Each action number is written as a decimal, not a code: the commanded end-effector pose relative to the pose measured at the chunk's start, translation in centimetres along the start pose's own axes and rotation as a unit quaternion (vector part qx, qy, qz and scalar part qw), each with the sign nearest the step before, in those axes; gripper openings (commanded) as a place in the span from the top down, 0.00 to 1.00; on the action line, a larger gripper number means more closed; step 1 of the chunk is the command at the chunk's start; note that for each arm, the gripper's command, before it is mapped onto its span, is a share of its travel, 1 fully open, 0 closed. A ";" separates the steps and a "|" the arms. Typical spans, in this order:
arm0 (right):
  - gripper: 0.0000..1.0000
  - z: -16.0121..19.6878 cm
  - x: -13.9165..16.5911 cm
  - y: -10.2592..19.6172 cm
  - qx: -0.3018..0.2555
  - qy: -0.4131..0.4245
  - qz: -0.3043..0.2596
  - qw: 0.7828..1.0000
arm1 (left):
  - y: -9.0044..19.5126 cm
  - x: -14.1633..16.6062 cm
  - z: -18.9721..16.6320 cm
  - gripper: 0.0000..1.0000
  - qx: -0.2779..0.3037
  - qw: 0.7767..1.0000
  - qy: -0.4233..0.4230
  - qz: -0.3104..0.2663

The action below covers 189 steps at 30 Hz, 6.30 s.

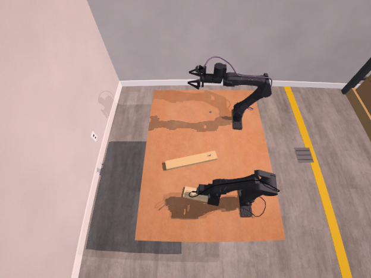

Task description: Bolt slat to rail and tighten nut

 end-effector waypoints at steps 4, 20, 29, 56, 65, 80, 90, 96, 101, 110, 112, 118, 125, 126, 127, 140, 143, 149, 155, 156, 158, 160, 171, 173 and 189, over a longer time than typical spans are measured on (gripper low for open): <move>0.00 -0.1 -0.7 0.3 0.000 0.000 -0.013 1.000 | 1.7 -0.5 -0.1 0.28 0.001 1.000 -0.001 -0.013; 0.00 -0.1 -0.7 0.3 0.000 0.000 -0.013 1.000 | 3.6 -0.6 -0.1 0.28 0.000 1.000 -0.002 -0.014; 0.00 -0.1 -0.7 0.3 0.000 0.000 -0.013 1.000 | 4.8 -0.5 -0.1 0.28 0.000 1.000 -0.003 -0.015; 0.00 -0.1 -0.7 0.3 0.000 0.000 -0.013 1.000 | 7.3 -0.5 -0.2 0.28 -0.003 1.000 -0.011 -0.026; 0.00 -0.1 -0.7 0.3 0.000 0.000 -0.013 1.000 | 6.9 -0.3 -0.1 0.28 0.000 1.000 -0.004 -0.016; 0.00 -0.1 -0.7 0.3 0.000 0.000 -0.013 1.000 | 7.7 -2.1 -3.1 0.28 0.002 0.999 0.025 -0.021; 0.00 -0.1 -0.7 0.3 0.000 0.000 -0.013 1.000 | 8.2 -3.4 -6.8 0.28 0.004 0.998 0.056 -0.021; 0.00 -0.1 -0.7 0.3 0.000 0.000 -0.013 1.000 | 8.3 -4.0 -9.8 0.28 0.005 0.997 0.078 -0.021; 0.00 -0.1 -0.7 0.3 0.000 0.000 -0.013 1.000 | 8.4 -4.2 -12.2 0.28 0.006 0.995 0.096 -0.021; 0.00 -0.1 -0.7 0.3 0.000 0.000 -0.013 1.000 | 8.4 -4.1 -15.7 0.28 0.008 0.993 0.120 -0.020; 0.00 -0.1 -0.7 0.3 0.000 0.000 -0.013 1.000 | 8.4 -3.9 -16.7 0.28 0.008 0.992 0.127 -0.020; 0.00 -0.1 -0.7 0.3 0.000 0.000 -0.013 1.000 | 8.3 -3.4 -19.6 0.28 0.009 0.989 0.146 -0.019; 0.00 -0.1 -0.7 0.3 0.000 0.000 -0.013 1.000 | 8.1 -2.7 -22.0 0.28 0.010 0.987 0.162 -0.018; 0.00 -0.1 -0.7 0.3 0.000 0.000 -0.013 1.000 | 8.1 -2.6 -22.4 0.28 0.010 0.986 0.165 -0.018; 0.00 -0.1 -0.7 0.3 0.000 0.000 -0.013 1.000 | 8.1 -2.4 -22.9 0.28 0.011 0.986 0.168 -0.018; 0.00 -0.1 -0.7 0.3 0.000 0.000 -0.013 1.000 | 7.5 -0.1 -27.8 0.28 0.012 0.979 0.201 -0.016; 0.00 -0.1 -0.7 0.3 0.000 0.000 -0.013 1.000 | 7.4 0.7 -29.0 0.28 0.012 0.978 0.209 -0.016; 0.00 -0.1 -0.7 0.3 0.000 0.000 -0.013 1.000 | 7.2 1.1 -29.3 0.28 0.004 0.976 0.215 -0.017; 0.00 -0.1 -0.7 0.3 0.000 0.000 -0.013 1.000 | 7.3 1.0 -29.3 0.28 0.005 0.976 0.217 -0.017; 0.00 -0.1 -0.7 0.3 0.000 0.000 -0.013 1.000 | 7.3 1.0 -29.3 0.28 0.005 0.976 0.217 -0.017; 0.00 -0.1 -0.7 0.3 0.000 0.000 -0.013 1.000 | 7.3 1.0 -29.3 0.28 0.005 0.976 0.217 -0.017; 0.00 -0.1 -0.7 0.3 0.000 0.000 -0.013 1.000 | 7.3 1.0 -29.3 0.28 0.005 0.976 0.217 -0.017; 0.00 -0.1 -0.7 0.3 0.000 0.000 -0.013 1.000 | 6.7 1.0 -29.4 0.28 0.009 0.976 0.217 -0.014; 0.00 -0.1 -0.7 0.3 0.000 0.000 -0.013 1.000 | 6.7 1.0 -29.4 0.28 0.009 0.976 0.217 -0.014; 0.00 -0.1 -0.7 0.3 0.000 0.000 -0.013 1.000 | 4.8 1.0 -29.3 0.28 0.004 0.976 0.216 -0.012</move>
Point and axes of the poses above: on each arm, the point where the finger pads meet when closed, its own y axis back along the fingers, its own z axis across the jaws, x = y × z, the point moved 7 cm from there along y, back along the fingers, and after that the axes turned 9 degrees about y, right-handed, at the moved point
